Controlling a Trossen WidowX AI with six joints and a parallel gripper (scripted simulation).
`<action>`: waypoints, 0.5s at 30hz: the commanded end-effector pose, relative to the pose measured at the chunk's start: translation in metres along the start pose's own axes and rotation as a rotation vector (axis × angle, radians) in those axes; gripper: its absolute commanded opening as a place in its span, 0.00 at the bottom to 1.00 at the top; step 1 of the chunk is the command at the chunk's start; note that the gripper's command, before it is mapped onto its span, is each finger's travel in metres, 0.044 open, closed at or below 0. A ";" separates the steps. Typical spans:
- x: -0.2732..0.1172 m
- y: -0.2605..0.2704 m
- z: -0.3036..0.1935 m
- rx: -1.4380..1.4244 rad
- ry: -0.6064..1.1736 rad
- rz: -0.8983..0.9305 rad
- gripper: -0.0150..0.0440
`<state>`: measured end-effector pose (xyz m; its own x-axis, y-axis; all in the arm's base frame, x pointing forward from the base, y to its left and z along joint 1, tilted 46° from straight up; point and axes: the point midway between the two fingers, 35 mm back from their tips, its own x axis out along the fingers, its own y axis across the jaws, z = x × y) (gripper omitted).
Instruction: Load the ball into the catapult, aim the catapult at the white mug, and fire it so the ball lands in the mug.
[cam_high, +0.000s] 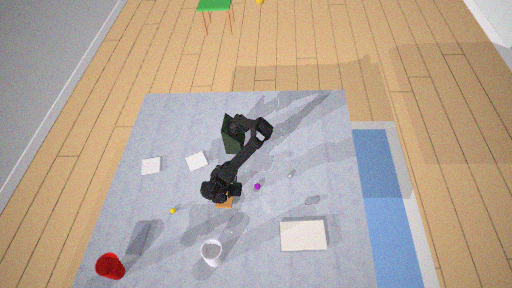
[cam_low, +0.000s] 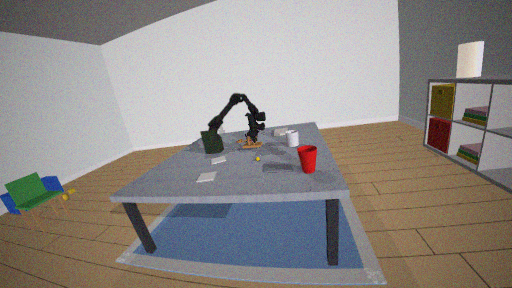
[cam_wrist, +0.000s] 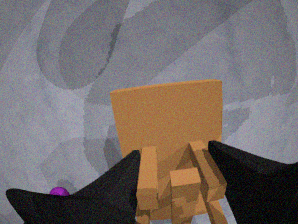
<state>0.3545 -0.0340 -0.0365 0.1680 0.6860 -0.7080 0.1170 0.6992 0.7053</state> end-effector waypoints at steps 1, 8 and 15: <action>0.005 -0.001 0.001 0.012 -0.008 0.005 0.25; 0.016 -0.001 0.000 0.013 -0.008 0.006 0.25; 0.016 0.000 -0.001 0.002 0.000 0.002 0.25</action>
<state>0.3564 -0.0222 -0.0484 0.1673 0.6880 -0.7062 0.1222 0.6963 0.7073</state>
